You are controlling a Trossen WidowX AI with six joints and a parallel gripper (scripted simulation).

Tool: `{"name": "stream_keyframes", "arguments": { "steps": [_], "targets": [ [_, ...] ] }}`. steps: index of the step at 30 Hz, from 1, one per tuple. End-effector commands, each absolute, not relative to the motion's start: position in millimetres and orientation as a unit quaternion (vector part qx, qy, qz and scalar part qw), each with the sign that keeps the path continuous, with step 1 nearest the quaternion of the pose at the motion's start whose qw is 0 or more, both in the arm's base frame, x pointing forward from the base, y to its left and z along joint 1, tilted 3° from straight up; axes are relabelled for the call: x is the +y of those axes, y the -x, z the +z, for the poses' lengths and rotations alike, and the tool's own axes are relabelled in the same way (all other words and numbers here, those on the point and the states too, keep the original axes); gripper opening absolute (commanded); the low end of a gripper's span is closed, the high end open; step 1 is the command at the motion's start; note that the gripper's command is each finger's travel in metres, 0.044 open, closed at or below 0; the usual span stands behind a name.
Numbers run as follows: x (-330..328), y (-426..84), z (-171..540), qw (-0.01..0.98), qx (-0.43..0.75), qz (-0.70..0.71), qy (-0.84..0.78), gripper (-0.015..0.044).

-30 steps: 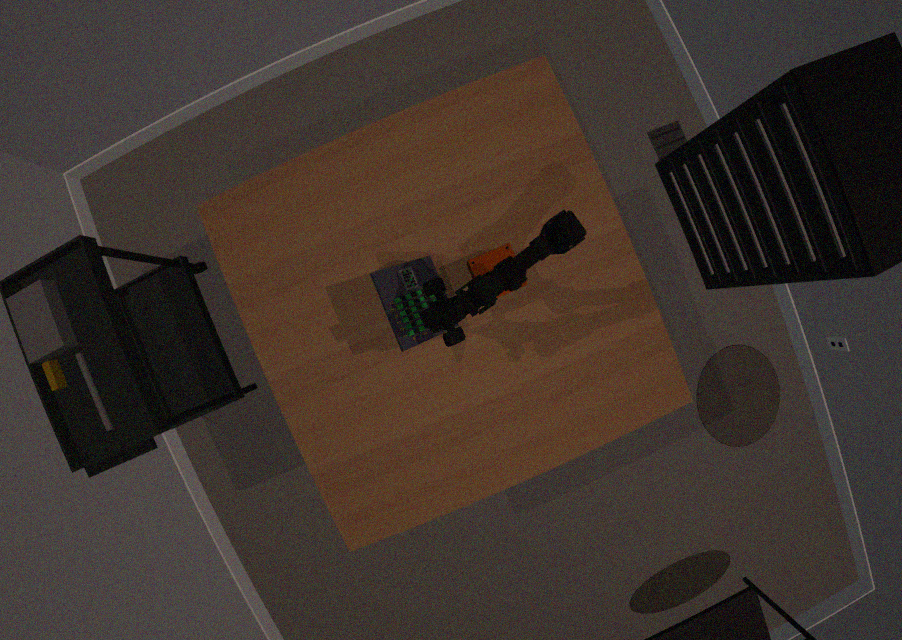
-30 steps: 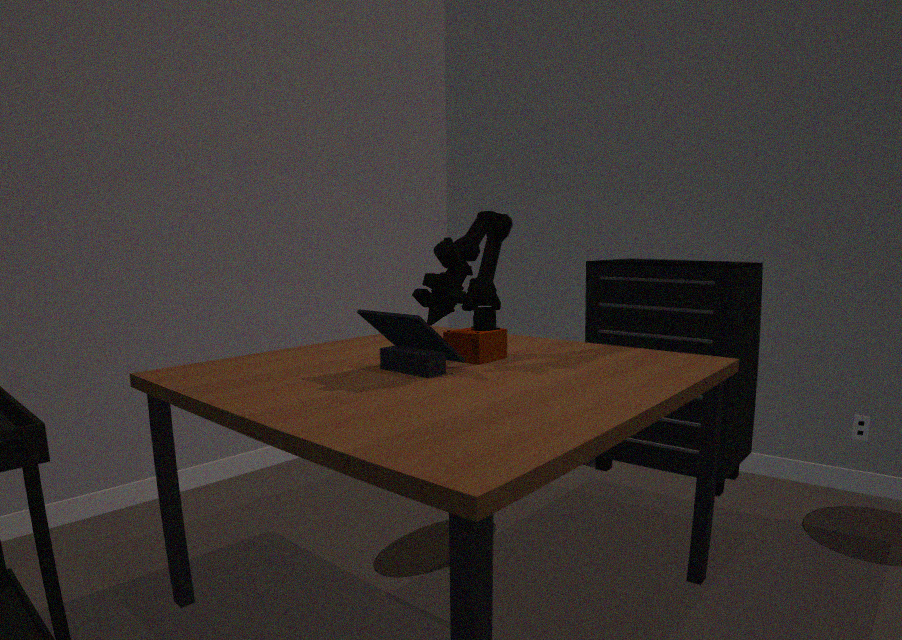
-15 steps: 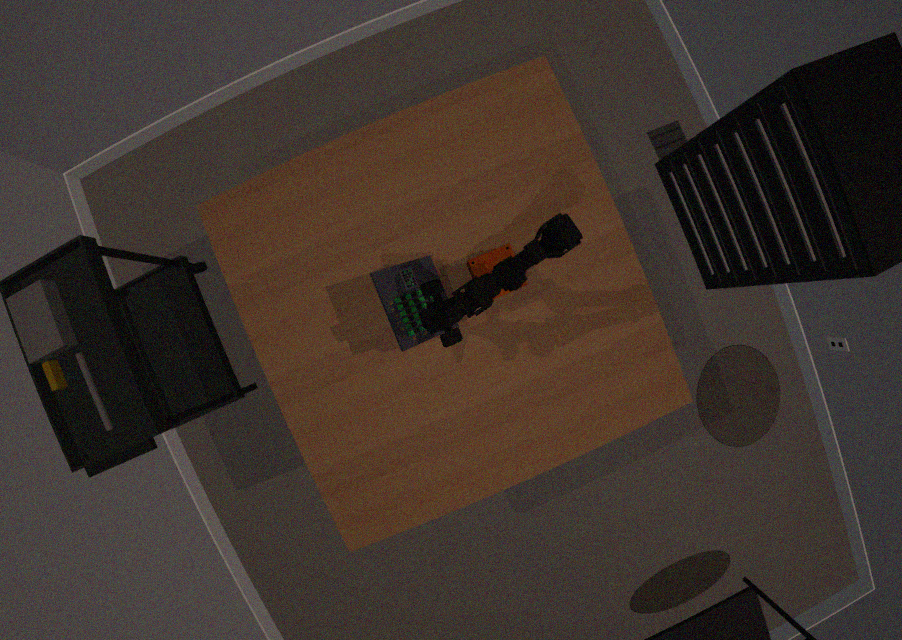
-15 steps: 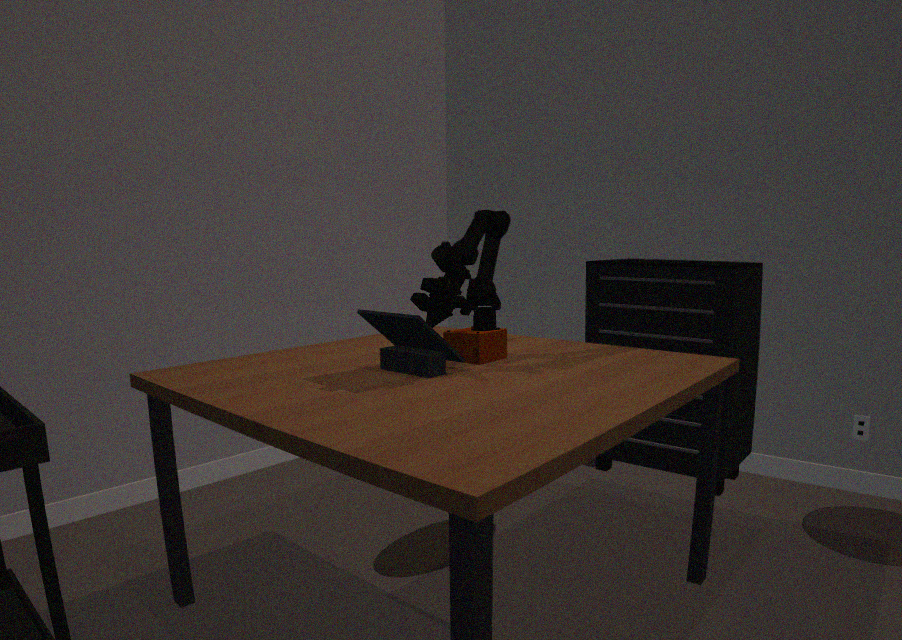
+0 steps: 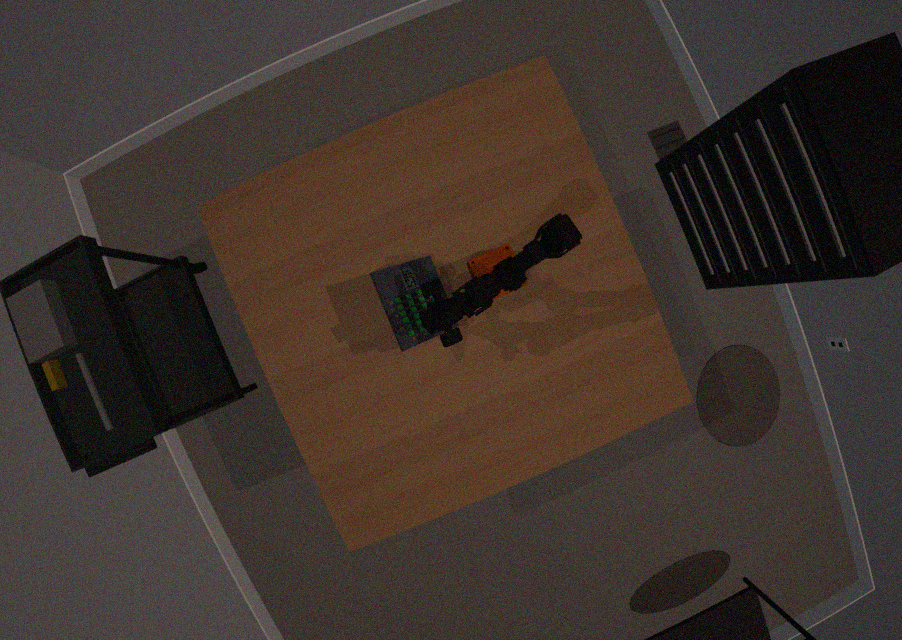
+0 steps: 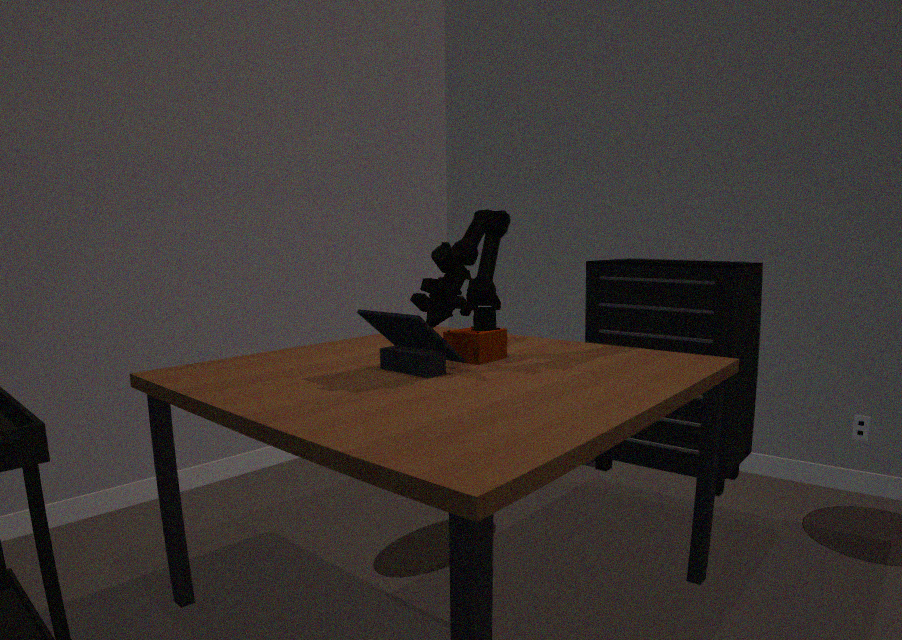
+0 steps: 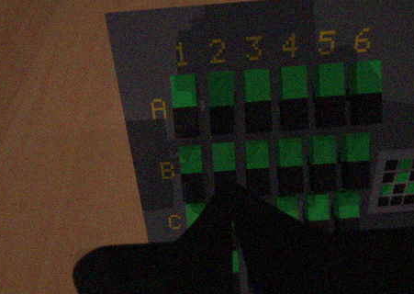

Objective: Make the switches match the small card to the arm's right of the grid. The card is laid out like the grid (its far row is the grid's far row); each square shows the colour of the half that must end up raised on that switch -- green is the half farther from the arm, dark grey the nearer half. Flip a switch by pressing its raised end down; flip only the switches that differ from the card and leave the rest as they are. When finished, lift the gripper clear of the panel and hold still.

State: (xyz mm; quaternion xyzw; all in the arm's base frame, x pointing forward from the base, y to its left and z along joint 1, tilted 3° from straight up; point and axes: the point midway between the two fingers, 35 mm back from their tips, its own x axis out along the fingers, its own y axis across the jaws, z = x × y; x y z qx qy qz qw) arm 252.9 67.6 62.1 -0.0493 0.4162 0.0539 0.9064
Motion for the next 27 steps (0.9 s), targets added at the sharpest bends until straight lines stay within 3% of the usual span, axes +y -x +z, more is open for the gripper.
{"name": "stream_keyframes", "arguments": {
  "steps": [1, 27],
  "targets": [
    [68.3, -253.0, 61.3, 0.906, 0.416, 0.057, 0.051, 0.0],
    [68.5, -255.2, 58.6, 0.906, 0.416, 0.057, 0.051, 0.0]
  ]
}}
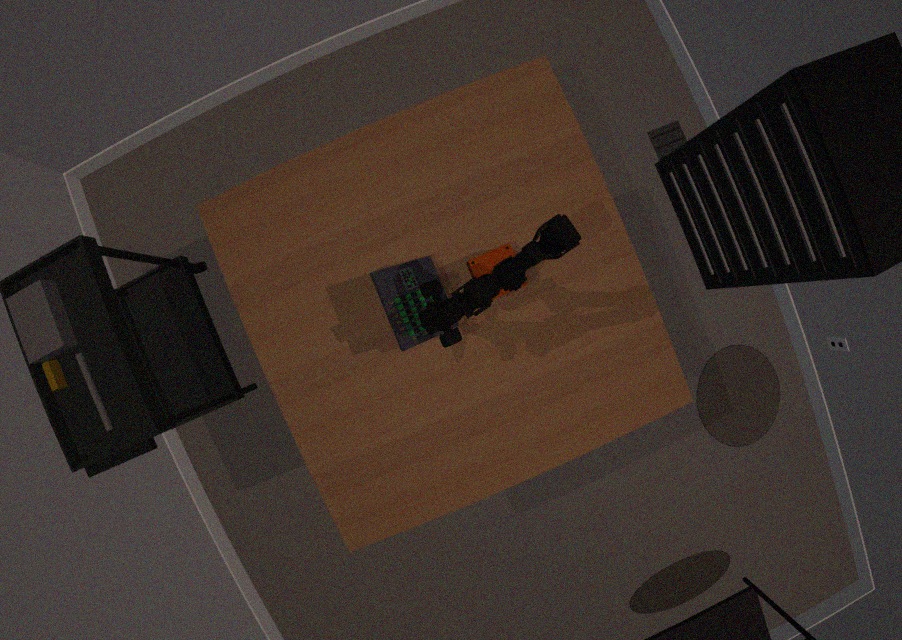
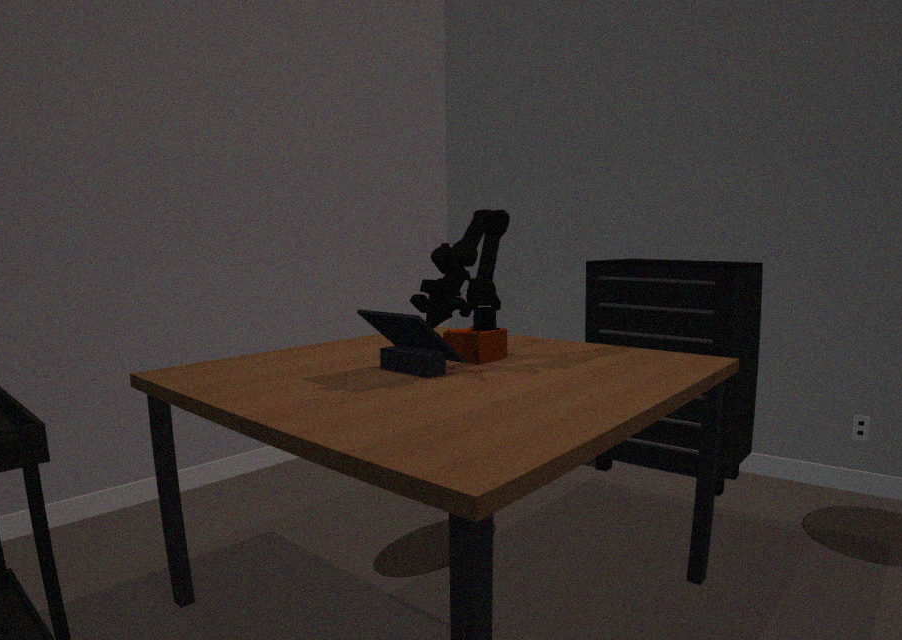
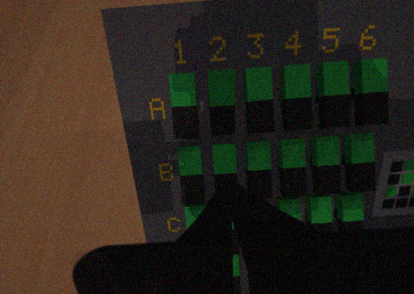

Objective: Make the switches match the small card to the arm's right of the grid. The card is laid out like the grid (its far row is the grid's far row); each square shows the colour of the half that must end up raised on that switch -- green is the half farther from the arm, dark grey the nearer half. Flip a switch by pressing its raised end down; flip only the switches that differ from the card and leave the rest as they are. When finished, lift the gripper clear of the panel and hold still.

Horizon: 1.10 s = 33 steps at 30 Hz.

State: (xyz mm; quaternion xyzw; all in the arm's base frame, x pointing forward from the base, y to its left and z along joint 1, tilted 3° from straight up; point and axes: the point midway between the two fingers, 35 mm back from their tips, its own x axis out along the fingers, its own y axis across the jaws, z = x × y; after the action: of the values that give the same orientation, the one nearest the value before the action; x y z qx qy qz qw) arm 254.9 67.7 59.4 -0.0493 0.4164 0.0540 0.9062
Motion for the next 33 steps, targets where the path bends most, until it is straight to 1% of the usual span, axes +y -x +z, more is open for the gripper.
{"name": "stream_keyframes", "arguments": {
  "steps": [1, 18, 25, 30, 33],
  "targets": [
    [68, -255, 58, 0.906, 0.416, 0.057, 0.051, 0.0],
    [68, -256, 59, 0.906, 0.416, 0.054, 0.049, 0.0],
    [65, -218, 107, 0.9, 0.429, 0.057, 0.052, 0.0],
    [64, -217, 108, 0.9, 0.43, 0.057, 0.052, 0.0],
    [50, -221, 108, 0.897, 0.435, 0.056, 0.053, 0.0]
  ]
}}
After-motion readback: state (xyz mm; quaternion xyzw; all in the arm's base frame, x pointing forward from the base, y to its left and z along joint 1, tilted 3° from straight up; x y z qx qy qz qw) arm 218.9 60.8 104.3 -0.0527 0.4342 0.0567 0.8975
